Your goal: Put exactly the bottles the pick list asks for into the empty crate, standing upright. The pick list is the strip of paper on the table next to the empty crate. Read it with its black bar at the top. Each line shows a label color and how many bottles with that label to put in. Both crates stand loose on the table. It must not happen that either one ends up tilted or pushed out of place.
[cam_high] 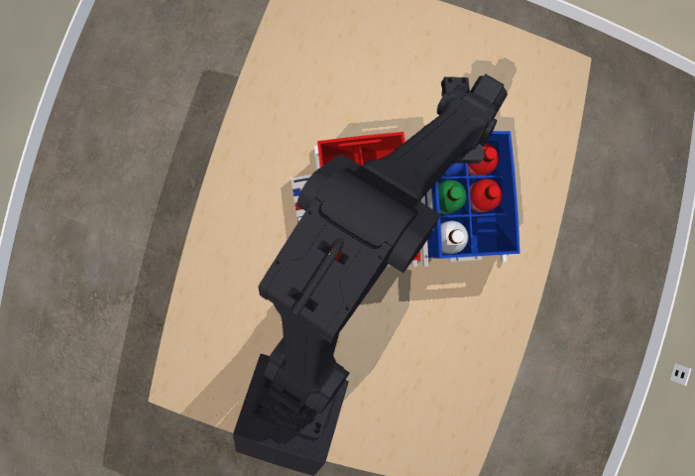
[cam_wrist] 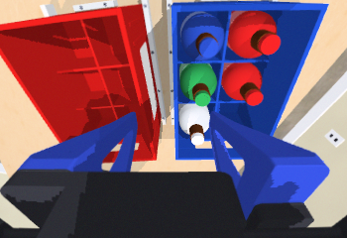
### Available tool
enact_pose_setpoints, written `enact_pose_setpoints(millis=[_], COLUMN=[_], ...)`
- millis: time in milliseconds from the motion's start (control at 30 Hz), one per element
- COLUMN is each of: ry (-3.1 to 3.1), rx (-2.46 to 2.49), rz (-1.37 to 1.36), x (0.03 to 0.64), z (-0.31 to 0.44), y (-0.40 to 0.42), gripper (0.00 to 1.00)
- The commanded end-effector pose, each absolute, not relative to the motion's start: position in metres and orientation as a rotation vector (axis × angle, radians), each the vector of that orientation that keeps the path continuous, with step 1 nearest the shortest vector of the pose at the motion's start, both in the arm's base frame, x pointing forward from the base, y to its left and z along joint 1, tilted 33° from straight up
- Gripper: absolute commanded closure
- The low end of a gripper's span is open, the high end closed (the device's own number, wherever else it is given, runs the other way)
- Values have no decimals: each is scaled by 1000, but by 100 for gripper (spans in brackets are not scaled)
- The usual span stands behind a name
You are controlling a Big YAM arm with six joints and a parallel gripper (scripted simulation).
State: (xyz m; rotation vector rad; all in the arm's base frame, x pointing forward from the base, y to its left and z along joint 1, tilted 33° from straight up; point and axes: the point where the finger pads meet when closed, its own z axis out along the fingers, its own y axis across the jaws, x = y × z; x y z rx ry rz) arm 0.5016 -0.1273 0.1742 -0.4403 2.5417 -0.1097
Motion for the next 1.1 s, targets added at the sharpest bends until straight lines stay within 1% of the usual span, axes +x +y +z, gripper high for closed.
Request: enact_pose_setpoints(millis=[0, 300, 333, 367, 567, 600, 667, 700, 867, 900, 1067], ry=[2515, 2514, 2484, 2513, 2513, 2513, 2476, 2469, 2488, 2493, 2505], rx=[-459, -458, -458, -458, -458, -458, -459, -493, -492, -458, -461], rz=[-144, -147, -171, -148, -150, -150, -183, -171, -157, -171, -152], x=[514, 517, 515, 518, 521, 521, 517, 523, 526, 521, 518], z=[197, 209, 229, 213, 223, 223, 247, 248, 236, 234, 226], y=[-153, -187, -190, -196, -225, -227, -225, -211, -212, -227, -217], gripper=[39, 39, 39, 39, 39, 39, 39, 39, 39, 39, 39])
